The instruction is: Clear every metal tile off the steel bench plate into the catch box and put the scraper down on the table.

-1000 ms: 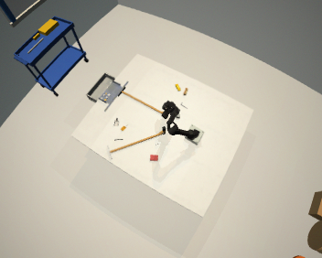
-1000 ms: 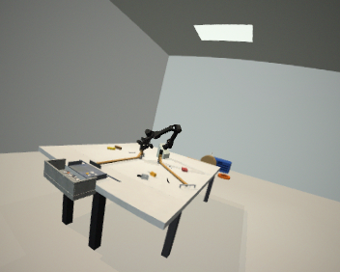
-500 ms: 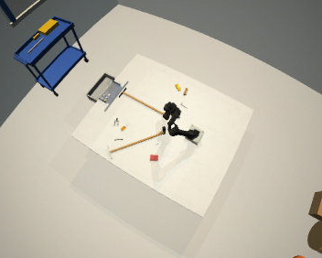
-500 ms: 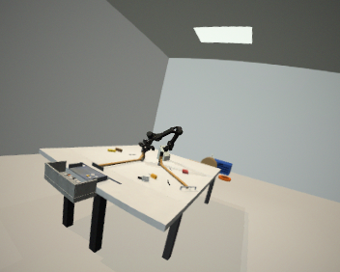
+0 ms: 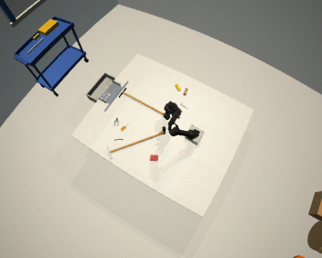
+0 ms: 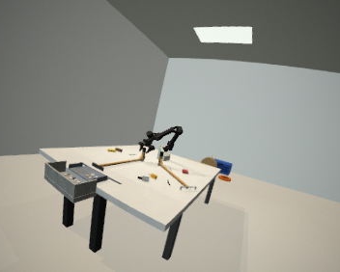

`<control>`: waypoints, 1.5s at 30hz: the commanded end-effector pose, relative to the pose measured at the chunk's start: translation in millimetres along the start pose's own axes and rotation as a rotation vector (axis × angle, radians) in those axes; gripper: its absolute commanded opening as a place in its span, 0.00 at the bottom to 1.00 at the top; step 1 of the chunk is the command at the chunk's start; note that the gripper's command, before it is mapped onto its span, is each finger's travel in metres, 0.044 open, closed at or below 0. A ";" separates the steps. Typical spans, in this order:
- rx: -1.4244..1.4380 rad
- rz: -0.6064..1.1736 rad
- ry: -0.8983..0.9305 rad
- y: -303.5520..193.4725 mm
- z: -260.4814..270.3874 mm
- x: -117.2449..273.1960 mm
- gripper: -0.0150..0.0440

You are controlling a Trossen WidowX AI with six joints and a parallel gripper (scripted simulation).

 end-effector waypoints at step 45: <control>-0.021 -0.461 0.101 59.0 -1.0 161.3 1.00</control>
Point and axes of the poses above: the point midway between the two fingers, 35 mm back from their tips, its own x axis back along the fingers, its own z axis across the jaws, y = z × x, the point moved 7 cm from there along x, back along the fingers, and after that the axes turned 7 degrees about -x, right-handed, at the moved point
